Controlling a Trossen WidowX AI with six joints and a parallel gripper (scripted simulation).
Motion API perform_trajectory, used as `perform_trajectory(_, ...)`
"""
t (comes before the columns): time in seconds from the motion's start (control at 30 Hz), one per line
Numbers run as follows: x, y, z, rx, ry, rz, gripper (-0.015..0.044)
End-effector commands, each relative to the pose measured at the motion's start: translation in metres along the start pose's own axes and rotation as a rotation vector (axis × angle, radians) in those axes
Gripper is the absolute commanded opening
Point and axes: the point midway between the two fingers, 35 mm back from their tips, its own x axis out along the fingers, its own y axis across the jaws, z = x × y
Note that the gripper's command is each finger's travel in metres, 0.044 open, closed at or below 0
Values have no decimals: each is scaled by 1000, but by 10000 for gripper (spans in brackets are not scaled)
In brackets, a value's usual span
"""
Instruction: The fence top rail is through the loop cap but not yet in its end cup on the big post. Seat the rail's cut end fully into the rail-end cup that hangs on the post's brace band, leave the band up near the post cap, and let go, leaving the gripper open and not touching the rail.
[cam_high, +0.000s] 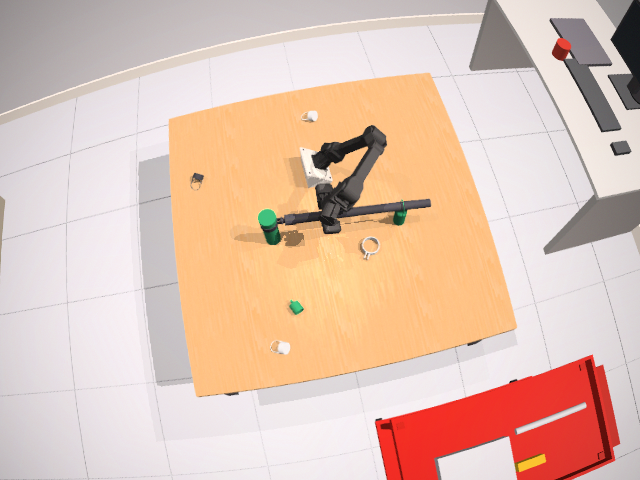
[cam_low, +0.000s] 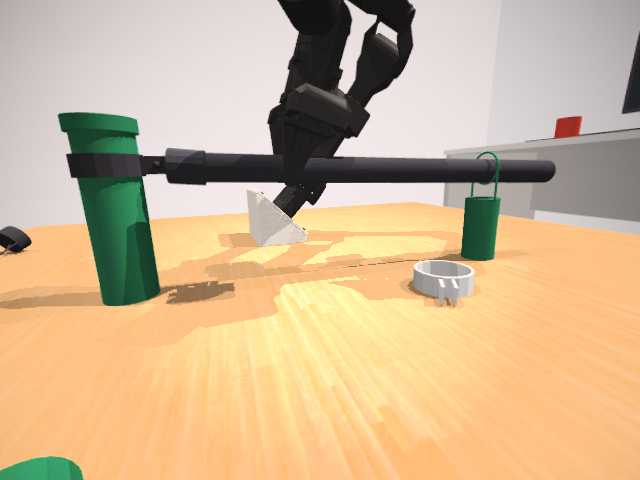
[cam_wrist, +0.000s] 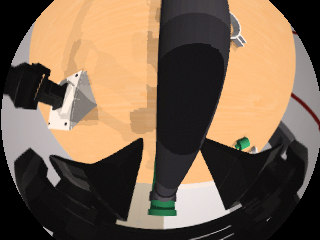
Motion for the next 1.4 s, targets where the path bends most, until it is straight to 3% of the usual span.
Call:
perform_trajectory(0.0,-15,-1,7,-1,4,-7,420)
perform_trajectory(0.23,-44,0,25,0,2,-5,440)
perform_trajectory(0.43,-42,0,22,-2,6,-4,440)
perform_trajectory(0.67,-79,2,21,49,1,-13,440)
perform_trajectory(1.37,-80,2,21,51,1,-14,440)
